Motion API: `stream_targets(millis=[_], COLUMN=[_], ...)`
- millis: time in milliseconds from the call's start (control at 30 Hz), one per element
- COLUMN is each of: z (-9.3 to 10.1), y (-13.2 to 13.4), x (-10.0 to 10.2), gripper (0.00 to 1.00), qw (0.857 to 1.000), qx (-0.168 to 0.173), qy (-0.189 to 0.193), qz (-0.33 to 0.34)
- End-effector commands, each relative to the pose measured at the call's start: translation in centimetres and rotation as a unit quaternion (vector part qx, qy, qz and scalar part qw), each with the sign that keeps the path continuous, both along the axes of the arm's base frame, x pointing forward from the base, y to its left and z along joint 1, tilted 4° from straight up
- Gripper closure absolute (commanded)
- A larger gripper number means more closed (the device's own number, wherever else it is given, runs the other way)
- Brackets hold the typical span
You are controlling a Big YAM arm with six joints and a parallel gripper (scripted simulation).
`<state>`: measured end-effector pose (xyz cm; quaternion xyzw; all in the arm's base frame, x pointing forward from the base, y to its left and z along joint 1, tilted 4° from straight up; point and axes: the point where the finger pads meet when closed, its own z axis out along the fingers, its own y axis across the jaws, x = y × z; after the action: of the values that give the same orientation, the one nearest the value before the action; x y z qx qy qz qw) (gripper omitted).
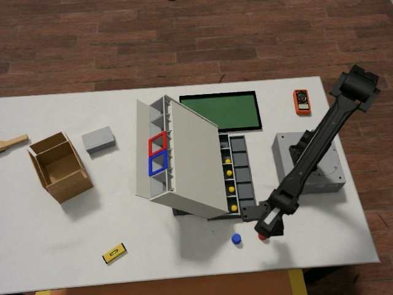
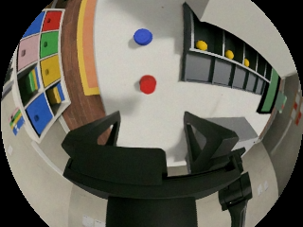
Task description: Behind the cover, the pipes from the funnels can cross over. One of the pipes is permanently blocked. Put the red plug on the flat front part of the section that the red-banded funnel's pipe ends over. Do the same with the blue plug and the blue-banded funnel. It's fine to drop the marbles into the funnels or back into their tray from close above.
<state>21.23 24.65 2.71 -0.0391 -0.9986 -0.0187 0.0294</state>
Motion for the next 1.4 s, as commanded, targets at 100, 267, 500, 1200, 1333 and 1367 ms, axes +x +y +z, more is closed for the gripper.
stream_targets(millis=[100,267,500,1200,1333,1367], z=[0.09,0.09,0.04,0.06,0.08,0.08], y=[1.11,1.11,1.35,1.84,1.91,1.91], x=[0.35,0.35,0.38,0.54,0.59,0.59], gripper=[0.13,0.13,0.13,0.13,0.13,0.13], qw=[1.000,1.000,1.000,1.000,1.000,1.000], qx=[0.007,0.007,0.007,0.003,0.002,0.002], qy=[-0.004,-0.004,-0.005,-0.003,-0.002,-0.002], qz=[0.002,0.002,0.002,0.001,0.000,0.000])
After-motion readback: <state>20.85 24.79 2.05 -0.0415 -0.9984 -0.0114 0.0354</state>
